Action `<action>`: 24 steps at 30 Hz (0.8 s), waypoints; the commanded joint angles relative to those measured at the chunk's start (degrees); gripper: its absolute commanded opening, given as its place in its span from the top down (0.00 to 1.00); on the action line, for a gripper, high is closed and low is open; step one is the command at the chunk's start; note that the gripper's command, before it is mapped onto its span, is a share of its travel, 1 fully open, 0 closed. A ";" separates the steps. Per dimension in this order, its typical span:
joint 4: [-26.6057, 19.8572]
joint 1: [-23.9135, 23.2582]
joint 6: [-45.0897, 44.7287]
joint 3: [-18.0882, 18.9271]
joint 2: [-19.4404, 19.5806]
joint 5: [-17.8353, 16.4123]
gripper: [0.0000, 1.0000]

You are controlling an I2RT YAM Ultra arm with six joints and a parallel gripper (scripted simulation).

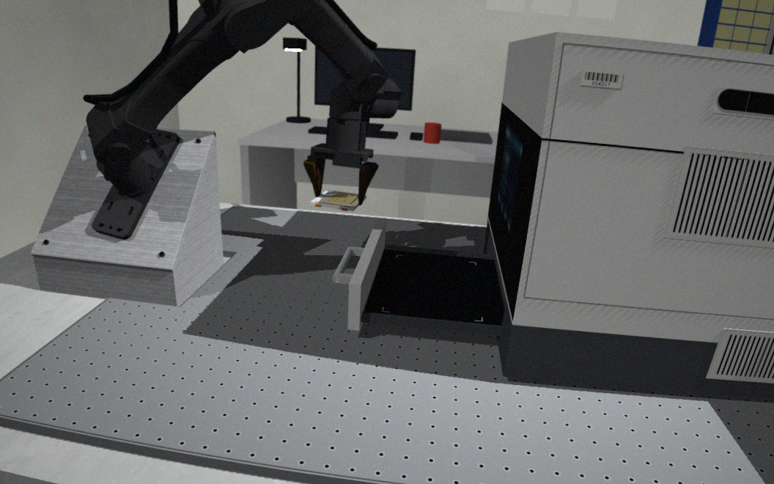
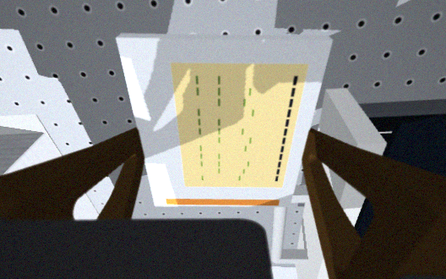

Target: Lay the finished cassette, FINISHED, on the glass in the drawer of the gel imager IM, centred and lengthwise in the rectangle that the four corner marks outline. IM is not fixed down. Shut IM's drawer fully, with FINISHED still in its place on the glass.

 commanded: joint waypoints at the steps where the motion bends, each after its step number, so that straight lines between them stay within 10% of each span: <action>1: 1.75 -1.45 -7.70 -1.95 -4.51 1.54 1.00; 24: 2.61 -13.47 -22.75 -4.53 -17.26 6.14 1.00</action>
